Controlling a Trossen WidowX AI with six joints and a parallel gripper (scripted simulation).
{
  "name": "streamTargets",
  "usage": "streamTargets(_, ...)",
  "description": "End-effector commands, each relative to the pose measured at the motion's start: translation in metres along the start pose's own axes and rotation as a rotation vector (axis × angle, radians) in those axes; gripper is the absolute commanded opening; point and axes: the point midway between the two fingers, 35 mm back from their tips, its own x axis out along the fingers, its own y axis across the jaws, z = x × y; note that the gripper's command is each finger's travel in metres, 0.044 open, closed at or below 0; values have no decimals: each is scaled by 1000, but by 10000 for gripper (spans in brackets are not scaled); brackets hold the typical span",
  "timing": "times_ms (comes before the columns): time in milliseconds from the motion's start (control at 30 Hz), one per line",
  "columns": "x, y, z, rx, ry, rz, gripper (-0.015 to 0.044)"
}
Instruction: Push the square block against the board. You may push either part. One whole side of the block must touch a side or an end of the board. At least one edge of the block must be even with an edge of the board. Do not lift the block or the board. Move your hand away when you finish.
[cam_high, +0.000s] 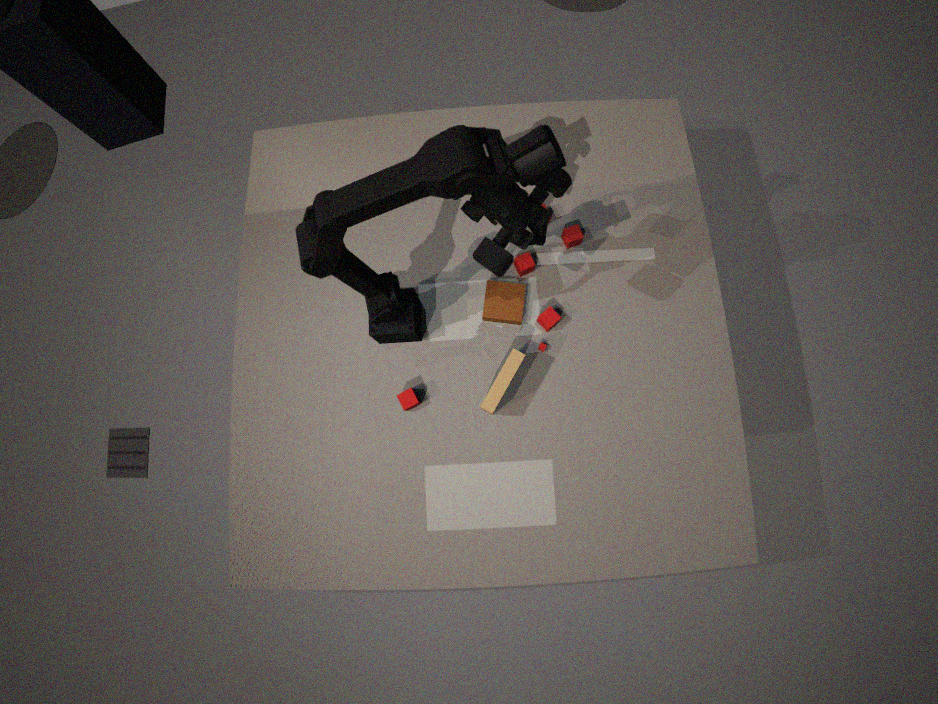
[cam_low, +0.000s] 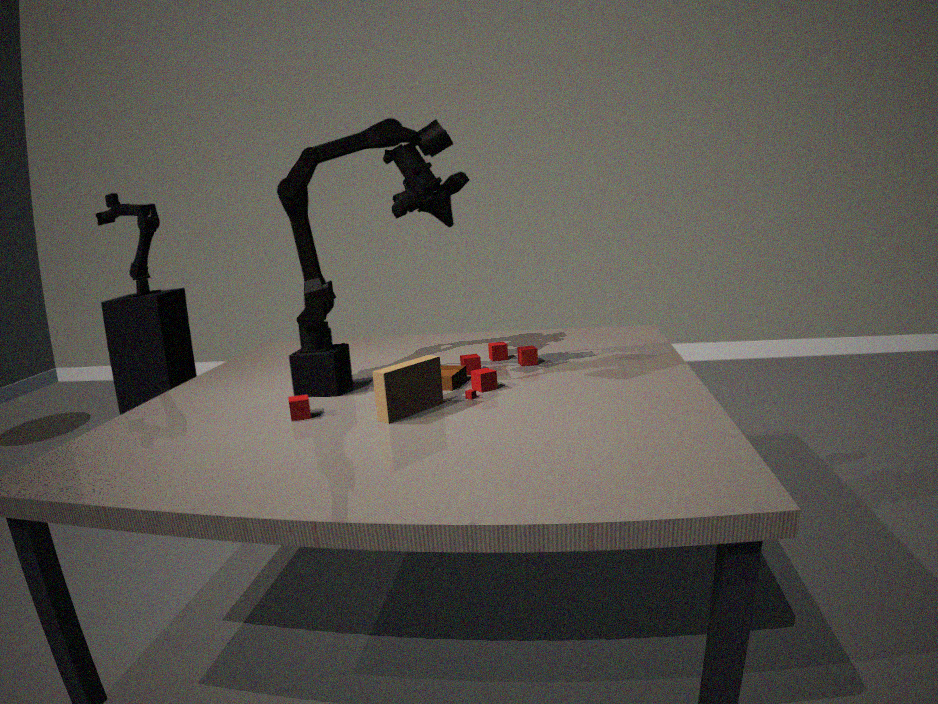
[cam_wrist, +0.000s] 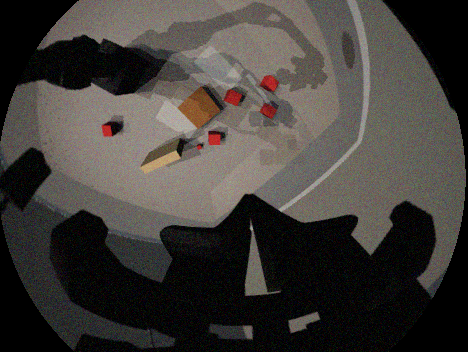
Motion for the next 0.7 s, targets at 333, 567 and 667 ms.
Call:
streamTargets(333,45,25,-25,463,-5,109,0)
streamTargets(567,64,43,-36,695,8,169,0)
streamTargets(667,72,50,-40,793,13,194,0)
